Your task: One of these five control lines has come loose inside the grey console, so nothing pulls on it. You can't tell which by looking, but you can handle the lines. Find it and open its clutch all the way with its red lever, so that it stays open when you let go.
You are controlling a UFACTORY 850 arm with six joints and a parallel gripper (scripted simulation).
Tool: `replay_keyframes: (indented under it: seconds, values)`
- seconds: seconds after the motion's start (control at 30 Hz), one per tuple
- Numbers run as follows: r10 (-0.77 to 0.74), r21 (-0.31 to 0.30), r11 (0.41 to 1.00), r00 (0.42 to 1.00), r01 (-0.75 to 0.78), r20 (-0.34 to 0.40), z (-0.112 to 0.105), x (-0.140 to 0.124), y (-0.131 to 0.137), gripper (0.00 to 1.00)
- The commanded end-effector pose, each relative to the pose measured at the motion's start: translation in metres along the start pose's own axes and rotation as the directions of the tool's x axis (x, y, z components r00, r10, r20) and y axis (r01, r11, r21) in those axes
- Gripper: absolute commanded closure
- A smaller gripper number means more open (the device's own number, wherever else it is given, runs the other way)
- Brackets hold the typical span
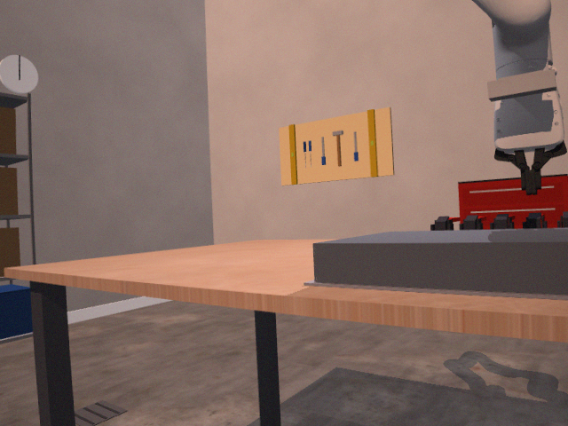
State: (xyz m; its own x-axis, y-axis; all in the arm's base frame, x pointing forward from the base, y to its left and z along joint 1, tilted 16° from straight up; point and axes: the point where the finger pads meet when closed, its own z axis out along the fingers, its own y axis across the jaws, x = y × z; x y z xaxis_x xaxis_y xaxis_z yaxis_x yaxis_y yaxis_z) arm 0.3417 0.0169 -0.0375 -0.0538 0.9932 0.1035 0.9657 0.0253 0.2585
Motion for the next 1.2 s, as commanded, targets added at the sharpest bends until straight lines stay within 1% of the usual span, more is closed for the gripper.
replay_keyframes:
  seconds: [0.0,0.07,0.1,0.17,1.17]
  values:
    - [0.000,0.003,1.000,1.000,0.000,-0.005,-0.022,-0.036,0.041,1.00]
    - [0.000,0.003,1.000,1.000,0.000,-0.005,-0.022,-0.036,0.041,1.00]
    - [-0.002,0.003,1.000,1.000,0.002,0.001,-0.028,-0.047,0.049,1.00]
    - [-0.003,0.003,1.000,1.000,0.003,0.005,-0.031,-0.054,0.053,1.00]
    - [-0.003,0.003,1.000,1.000,0.003,0.005,-0.031,-0.054,0.053,1.00]
